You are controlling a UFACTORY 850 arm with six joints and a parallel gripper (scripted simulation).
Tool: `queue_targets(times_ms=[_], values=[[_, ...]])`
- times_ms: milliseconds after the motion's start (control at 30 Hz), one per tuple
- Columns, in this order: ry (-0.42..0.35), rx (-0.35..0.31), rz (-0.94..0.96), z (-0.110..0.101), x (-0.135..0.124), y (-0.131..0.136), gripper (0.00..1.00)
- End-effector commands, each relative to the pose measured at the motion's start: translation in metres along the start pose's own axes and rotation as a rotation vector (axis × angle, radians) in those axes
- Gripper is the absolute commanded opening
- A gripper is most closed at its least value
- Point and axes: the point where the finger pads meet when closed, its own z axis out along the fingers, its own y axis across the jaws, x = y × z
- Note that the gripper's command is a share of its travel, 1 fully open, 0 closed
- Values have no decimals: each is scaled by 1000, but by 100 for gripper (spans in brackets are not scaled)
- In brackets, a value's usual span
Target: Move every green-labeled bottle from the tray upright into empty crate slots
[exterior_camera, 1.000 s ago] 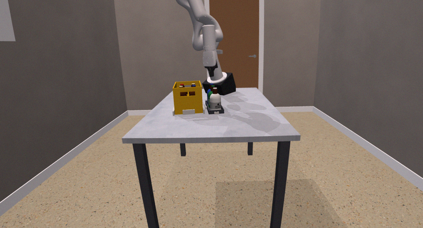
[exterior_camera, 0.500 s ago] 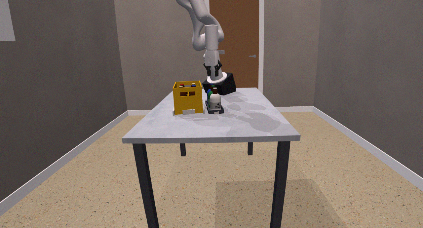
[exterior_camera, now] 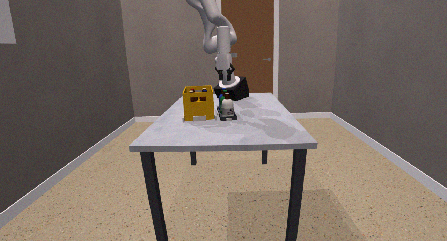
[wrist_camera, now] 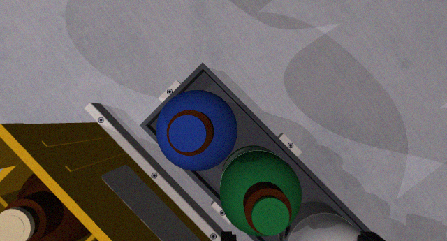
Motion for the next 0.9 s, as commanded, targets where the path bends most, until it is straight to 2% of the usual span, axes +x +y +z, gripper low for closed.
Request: queue_targets(times_ms=[0,633,867], values=[[-1,-1,0,0,0,0,66],[-1,-1,0,4,0,0,66],[-1,-1,0,11,0,0,66]])
